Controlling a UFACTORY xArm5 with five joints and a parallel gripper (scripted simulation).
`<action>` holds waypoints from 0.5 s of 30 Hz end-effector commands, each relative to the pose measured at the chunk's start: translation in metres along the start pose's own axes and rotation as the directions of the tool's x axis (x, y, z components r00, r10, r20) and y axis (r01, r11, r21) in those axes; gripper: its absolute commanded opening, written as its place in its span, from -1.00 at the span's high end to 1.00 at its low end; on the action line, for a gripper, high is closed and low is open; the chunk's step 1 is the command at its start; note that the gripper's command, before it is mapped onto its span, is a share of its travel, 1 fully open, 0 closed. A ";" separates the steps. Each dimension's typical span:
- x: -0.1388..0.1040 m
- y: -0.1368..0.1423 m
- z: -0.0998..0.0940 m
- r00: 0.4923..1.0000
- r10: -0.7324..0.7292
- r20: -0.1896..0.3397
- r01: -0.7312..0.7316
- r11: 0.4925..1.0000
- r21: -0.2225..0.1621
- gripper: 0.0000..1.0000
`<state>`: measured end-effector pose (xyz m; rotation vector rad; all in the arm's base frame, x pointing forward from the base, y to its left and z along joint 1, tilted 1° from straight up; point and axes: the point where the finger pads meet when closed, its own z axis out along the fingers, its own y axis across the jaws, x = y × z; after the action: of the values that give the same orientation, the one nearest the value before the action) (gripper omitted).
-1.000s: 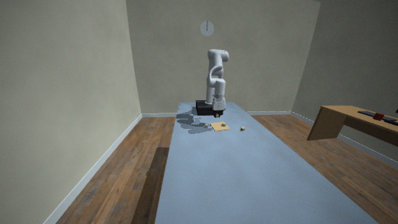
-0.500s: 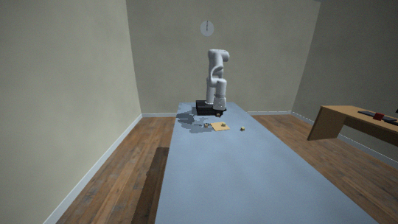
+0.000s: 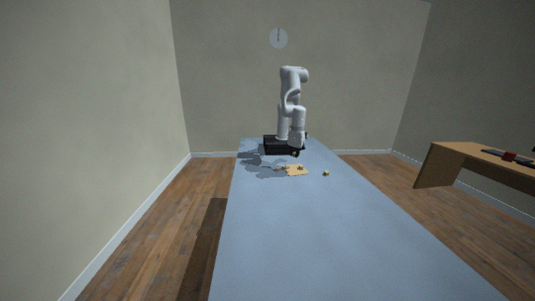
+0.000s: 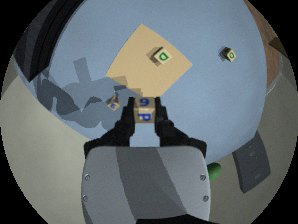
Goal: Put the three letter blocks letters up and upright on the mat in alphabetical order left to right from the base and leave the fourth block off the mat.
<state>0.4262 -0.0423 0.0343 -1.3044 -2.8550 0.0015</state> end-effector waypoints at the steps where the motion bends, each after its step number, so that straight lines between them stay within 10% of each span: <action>1: 0.003 0.002 -0.001 0.990 0.139 0.003 -0.139 0.990 -0.004 0.57; 15: 0.014 0.004 -0.002 0.866 0.500 0.001 -0.500 0.866 -0.005 0.57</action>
<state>0.4200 -0.0314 0.0347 -1.8644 -2.5261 0.0020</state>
